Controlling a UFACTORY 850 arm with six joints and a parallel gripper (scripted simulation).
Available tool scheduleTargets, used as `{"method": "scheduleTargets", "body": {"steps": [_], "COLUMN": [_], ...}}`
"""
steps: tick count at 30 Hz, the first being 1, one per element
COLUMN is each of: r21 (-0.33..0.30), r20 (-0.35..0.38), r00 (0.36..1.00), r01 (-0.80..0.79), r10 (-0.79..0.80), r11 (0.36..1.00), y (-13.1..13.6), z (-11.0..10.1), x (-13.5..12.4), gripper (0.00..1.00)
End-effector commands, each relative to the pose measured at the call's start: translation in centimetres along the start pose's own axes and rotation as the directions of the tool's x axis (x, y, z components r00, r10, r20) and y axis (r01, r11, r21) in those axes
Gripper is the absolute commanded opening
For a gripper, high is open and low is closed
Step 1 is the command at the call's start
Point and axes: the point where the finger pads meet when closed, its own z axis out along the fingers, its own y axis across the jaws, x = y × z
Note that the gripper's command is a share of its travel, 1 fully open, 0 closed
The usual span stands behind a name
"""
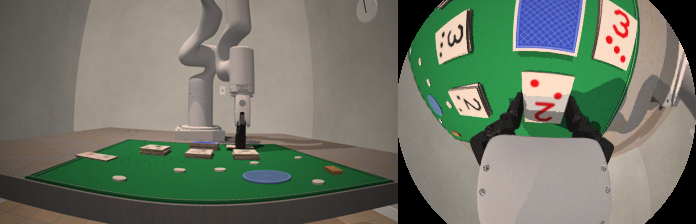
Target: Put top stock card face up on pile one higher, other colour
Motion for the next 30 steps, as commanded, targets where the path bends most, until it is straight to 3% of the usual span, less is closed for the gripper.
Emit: {"method": "scheduleTargets", "body": {"steps": [1,30], "r21": [-0.002,-0.002], "r20": [-0.001,-0.001], "r00": [1.000,1.000], "r01": [0.000,0.000], "r10": [0.000,0.000], "r11": [1.000,1.000], "y": [-0.4,-0.4], "z": [-1.2,-3.1], "x": [-0.2,-0.2], "gripper": [0.53,0.53]}}
